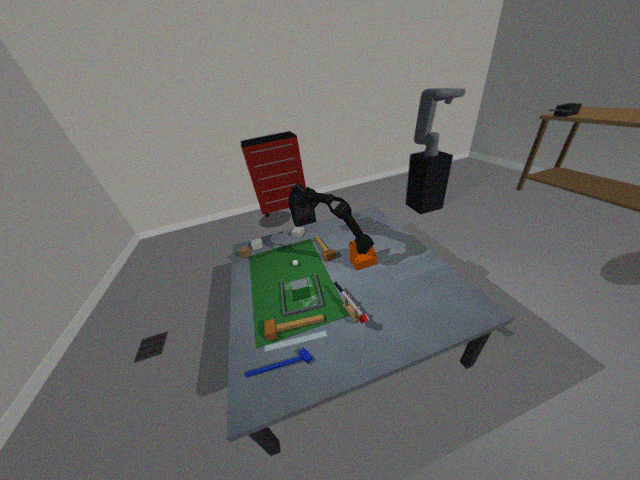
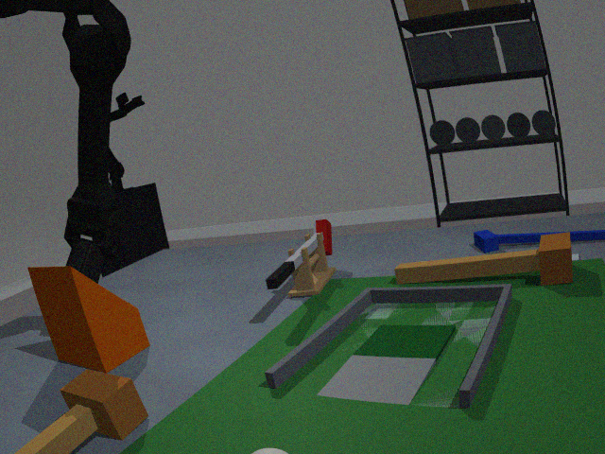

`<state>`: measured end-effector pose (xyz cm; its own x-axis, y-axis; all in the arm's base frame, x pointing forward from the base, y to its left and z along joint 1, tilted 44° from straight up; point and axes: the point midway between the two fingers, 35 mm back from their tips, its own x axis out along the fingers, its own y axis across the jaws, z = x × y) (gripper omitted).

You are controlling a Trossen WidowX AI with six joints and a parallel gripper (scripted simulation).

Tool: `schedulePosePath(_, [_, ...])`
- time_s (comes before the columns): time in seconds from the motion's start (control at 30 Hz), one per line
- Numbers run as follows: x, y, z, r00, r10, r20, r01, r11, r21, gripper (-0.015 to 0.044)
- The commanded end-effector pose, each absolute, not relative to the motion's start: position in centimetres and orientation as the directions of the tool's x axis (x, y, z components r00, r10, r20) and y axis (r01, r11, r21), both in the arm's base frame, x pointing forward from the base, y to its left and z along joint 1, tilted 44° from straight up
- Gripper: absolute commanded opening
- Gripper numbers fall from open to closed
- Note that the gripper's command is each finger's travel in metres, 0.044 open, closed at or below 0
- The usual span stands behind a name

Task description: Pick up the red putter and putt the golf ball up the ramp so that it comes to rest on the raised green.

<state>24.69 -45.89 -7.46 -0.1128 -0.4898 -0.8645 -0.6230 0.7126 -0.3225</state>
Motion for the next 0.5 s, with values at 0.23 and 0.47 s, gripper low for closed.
schedulePosePath(0.23, [31.4,-36.7,-5.0,0.08,-0.308,-0.948,-0.766,0.589,-0.257,0.044])
schedulePosePath(0.47, [35.1,-26.6,-1.6,0.198,-0.089,-0.976,-0.859,0.464,-0.216,0.044])
